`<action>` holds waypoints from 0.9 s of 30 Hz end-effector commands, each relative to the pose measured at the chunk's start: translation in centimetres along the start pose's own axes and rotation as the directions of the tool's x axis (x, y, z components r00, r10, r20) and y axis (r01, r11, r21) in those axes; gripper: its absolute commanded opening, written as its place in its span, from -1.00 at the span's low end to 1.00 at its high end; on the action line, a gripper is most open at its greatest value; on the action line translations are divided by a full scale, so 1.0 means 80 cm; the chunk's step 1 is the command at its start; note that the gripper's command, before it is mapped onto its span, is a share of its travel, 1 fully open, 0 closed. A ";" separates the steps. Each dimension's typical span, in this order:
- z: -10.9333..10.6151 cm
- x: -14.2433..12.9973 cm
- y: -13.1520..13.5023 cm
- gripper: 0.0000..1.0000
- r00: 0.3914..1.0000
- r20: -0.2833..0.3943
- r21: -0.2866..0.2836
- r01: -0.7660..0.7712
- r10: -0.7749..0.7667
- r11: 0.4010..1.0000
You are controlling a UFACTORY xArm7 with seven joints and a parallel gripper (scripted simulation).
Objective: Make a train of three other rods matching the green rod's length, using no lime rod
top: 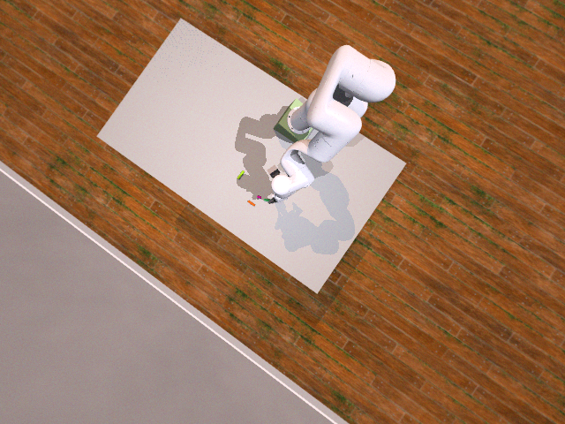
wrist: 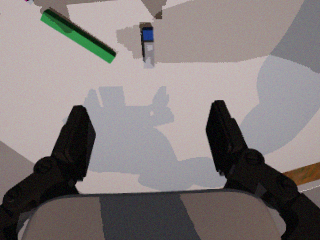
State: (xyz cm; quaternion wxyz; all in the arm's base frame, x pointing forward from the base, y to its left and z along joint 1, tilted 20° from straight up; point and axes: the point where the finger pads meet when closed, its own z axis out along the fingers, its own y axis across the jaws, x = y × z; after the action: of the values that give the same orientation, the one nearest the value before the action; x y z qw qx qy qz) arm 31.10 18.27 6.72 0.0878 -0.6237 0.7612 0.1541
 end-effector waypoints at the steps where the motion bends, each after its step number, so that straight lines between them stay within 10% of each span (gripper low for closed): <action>1: -0.001 -0.001 -0.002 1.00 1.000 0.002 0.003 0.000 0.000 1.000; 15: 0.000 0.000 -0.019 1.00 0.968 0.010 -0.006 -0.249 0.249 0.968; 27: 0.003 0.005 -0.054 1.00 0.732 0.011 -0.025 -0.681 0.682 0.732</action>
State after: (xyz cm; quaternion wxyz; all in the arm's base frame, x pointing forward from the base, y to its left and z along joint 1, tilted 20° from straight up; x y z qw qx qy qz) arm 34.41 17.43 5.92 0.0428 -0.3592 0.9126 0.1903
